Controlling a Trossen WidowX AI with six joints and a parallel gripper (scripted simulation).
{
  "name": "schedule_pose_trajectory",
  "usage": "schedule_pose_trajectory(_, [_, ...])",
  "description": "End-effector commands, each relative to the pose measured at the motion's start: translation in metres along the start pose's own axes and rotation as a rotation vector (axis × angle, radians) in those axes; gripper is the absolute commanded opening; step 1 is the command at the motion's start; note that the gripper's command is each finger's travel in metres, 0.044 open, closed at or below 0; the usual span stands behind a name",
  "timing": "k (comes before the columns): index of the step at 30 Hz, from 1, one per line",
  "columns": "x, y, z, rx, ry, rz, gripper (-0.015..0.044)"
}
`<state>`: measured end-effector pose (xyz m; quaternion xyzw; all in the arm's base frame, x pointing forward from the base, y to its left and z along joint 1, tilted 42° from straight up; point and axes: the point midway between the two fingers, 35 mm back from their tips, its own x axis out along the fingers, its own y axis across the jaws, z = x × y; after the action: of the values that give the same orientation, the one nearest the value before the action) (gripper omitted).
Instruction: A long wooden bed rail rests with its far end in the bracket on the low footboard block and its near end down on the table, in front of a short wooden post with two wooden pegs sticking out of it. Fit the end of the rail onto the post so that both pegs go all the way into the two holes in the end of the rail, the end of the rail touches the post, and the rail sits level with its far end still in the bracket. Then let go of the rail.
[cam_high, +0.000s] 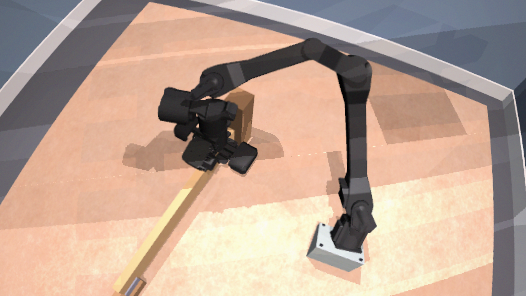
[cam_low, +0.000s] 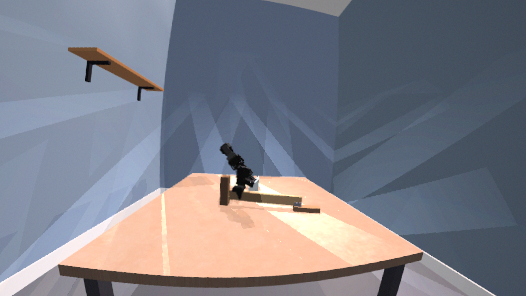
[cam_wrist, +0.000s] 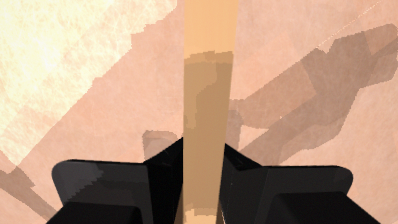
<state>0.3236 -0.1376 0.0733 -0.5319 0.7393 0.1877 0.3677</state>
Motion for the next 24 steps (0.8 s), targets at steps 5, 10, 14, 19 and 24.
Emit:
schedule_pose_trajectory(5, [-0.0006,0.0001,-0.0030,-0.003,0.000,-0.002,0.0000])
schedule_pose_trajectory(10, [-0.0005,0.0002,-0.0046,-0.003,0.000,-0.002,0.0000])
schedule_pose_trajectory(14, [-0.0004,0.0002,-0.0059,-0.003,0.000,-0.002,0.0000])
schedule_pose_trajectory(19, [0.0003,0.0004,-0.0055,-0.001,0.000,0.001,0.0053])
schedule_pose_trajectory(24, [0.0003,0.0004,-0.0055,-0.001,0.000,0.001,0.0184])
